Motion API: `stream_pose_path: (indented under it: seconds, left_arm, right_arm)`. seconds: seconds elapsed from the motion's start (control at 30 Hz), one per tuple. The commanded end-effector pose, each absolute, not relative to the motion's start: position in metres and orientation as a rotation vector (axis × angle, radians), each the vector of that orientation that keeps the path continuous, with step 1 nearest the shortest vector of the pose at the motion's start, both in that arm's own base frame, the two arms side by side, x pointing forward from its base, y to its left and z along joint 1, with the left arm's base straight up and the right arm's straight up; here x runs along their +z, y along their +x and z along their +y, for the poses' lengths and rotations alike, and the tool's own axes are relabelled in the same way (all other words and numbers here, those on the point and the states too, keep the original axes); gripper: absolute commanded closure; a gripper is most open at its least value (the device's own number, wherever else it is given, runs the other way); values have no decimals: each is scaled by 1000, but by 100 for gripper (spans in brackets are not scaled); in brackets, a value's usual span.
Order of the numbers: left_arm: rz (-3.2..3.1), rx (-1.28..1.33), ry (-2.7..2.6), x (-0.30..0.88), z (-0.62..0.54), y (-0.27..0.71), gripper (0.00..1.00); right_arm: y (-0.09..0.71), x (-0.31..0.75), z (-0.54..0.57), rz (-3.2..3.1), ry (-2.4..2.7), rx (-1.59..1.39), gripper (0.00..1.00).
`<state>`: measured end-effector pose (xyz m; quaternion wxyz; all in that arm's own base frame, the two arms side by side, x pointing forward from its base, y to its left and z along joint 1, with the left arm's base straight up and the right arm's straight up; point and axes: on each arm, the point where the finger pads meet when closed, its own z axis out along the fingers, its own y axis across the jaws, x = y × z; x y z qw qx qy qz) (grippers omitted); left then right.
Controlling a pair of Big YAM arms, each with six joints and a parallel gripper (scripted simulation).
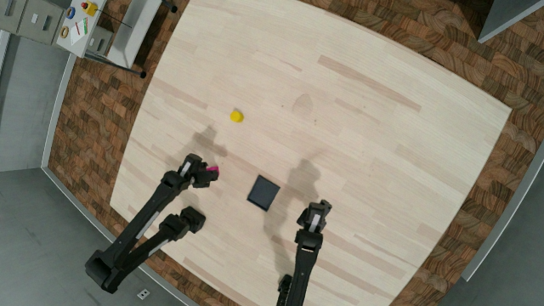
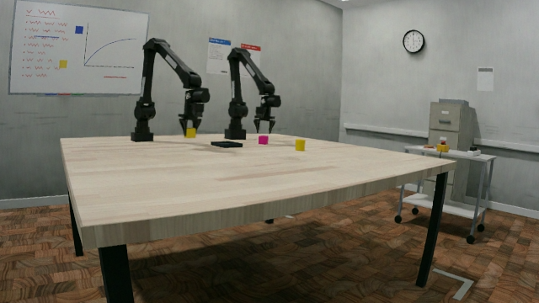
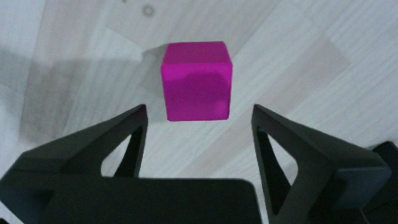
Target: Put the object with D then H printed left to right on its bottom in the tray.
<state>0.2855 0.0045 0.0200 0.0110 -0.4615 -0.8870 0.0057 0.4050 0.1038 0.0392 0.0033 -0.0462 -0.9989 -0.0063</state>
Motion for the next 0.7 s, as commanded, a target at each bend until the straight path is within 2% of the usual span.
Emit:
stream_pose_path:
  seconds: [0.0,0.27,0.5,0.67]
  left_arm:
    - [-2973,-61,-1346,47,-9,330,29]
    - [-3344,41,-962,43,-51,360,29]
    - [-3504,166,-756,50,-73,379,29]
    - [-3651,382,-477,63,-100,398,29]
  right_arm:
    - [430,68,130,-3173,-144,-82,59]
    - [437,108,136,-3193,-134,-399,59]
    - [429,114,140,-3157,-135,-538,59]
    - [429,128,146,-3126,-133,-708,59]
